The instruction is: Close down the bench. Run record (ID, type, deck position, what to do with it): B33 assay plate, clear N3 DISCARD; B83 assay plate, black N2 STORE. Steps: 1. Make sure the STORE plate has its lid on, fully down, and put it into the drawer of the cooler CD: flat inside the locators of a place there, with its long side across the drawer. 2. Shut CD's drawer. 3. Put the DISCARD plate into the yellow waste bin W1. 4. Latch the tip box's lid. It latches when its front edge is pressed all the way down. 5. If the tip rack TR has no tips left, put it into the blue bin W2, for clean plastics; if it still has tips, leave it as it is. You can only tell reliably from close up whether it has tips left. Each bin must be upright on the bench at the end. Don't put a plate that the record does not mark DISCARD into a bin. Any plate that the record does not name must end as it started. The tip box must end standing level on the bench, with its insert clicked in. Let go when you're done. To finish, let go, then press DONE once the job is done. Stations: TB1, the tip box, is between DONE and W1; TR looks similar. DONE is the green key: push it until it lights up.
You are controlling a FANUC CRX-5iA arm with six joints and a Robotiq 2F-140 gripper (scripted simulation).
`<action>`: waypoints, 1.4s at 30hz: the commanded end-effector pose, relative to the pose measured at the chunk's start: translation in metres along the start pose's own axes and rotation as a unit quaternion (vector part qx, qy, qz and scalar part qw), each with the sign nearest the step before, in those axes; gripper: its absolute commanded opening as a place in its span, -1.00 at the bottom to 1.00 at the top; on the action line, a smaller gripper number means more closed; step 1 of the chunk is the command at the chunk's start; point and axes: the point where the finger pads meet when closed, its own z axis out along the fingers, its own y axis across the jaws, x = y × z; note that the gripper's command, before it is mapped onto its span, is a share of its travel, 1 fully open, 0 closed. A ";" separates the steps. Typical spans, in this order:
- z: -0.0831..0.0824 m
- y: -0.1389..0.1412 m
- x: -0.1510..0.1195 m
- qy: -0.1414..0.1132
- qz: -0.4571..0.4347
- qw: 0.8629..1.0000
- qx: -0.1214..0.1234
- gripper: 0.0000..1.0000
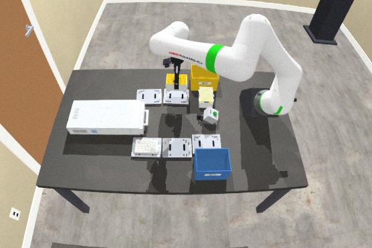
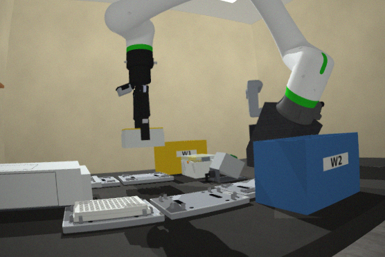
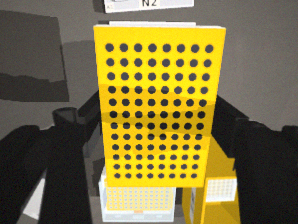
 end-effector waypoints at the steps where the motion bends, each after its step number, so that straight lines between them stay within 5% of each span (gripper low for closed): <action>1: -0.006 0.000 0.000 0.001 0.000 1.000 -0.001 -0.80; 21: -0.029 0.000 0.000 0.001 0.000 1.000 -0.001 -0.80; 42: -0.029 -0.027 -0.010 0.001 -0.018 1.000 -0.001 -0.80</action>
